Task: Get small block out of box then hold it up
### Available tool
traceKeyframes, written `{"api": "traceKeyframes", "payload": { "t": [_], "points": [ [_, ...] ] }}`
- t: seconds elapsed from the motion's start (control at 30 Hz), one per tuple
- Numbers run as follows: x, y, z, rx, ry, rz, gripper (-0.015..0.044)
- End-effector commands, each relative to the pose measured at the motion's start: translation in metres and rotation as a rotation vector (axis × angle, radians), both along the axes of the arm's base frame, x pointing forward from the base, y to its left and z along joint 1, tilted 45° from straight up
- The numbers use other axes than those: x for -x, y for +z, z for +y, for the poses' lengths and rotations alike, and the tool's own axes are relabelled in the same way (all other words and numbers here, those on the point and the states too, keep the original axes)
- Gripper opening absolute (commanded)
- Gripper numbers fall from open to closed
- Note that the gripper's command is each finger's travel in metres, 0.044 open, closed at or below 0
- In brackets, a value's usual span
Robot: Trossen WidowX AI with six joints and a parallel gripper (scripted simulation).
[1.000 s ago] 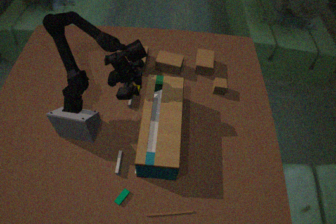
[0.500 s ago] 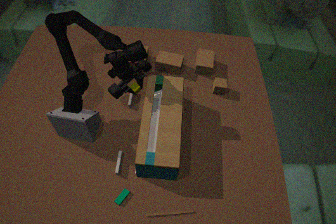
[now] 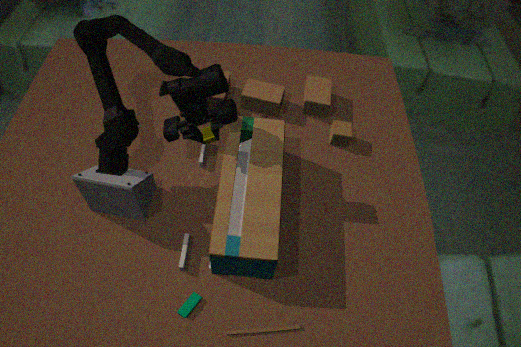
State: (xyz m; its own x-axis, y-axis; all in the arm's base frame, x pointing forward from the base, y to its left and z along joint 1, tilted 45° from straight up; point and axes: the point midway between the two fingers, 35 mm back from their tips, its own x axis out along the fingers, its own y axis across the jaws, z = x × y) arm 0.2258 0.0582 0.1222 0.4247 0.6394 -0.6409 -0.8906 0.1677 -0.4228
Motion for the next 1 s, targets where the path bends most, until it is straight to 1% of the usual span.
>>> {"api": "traceKeyframes", "payload": {
  "t": [0.0,0.97],
  "points": [
    [-0.001,0.005,-0.003,-0.085,-0.112,0.110,0.0000],
    [0.007,0.016,-0.018,-0.627,-0.845,0.926,0.0000]
  ]
}}
